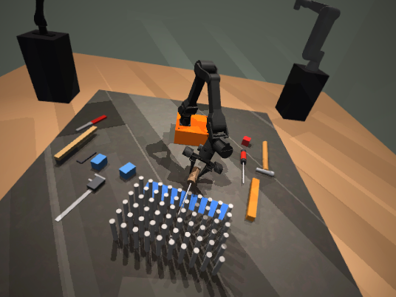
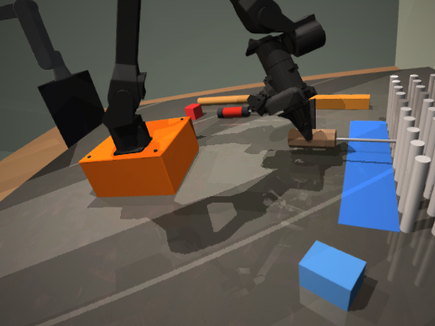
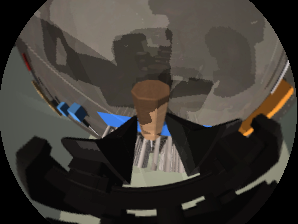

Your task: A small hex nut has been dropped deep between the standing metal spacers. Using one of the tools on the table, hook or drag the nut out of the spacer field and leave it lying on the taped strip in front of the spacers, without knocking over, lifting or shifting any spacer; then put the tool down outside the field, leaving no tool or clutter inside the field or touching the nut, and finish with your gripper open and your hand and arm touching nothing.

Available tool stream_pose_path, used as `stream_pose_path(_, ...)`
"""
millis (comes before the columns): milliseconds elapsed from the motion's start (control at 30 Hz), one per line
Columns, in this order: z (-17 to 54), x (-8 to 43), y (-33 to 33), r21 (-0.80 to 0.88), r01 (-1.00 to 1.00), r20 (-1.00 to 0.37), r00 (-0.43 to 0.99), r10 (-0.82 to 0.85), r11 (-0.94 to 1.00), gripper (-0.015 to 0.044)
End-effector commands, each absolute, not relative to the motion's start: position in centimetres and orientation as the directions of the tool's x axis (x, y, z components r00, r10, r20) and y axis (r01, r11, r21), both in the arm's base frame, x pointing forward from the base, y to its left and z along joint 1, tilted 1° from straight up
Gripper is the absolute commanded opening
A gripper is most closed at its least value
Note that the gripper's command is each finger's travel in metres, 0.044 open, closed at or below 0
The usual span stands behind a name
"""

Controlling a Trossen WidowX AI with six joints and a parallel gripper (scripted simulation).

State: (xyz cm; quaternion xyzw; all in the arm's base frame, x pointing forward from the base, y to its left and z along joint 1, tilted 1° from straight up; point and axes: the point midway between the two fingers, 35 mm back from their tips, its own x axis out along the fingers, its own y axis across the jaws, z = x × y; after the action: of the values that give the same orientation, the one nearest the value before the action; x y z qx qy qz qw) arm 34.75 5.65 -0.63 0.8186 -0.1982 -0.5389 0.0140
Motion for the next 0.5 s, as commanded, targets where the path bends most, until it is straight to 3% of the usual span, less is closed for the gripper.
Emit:
stream_pose_path(0, -0.88, 35.12, 5.53, 0.241, -0.306, -0.878, 0.337, -0.341, -0.921, 0.0)
stream_pose_path(467, -0.83, 36.12, 5.2, 0.24, -0.307, -0.877, 0.338, -0.341, -0.921, 0.0)
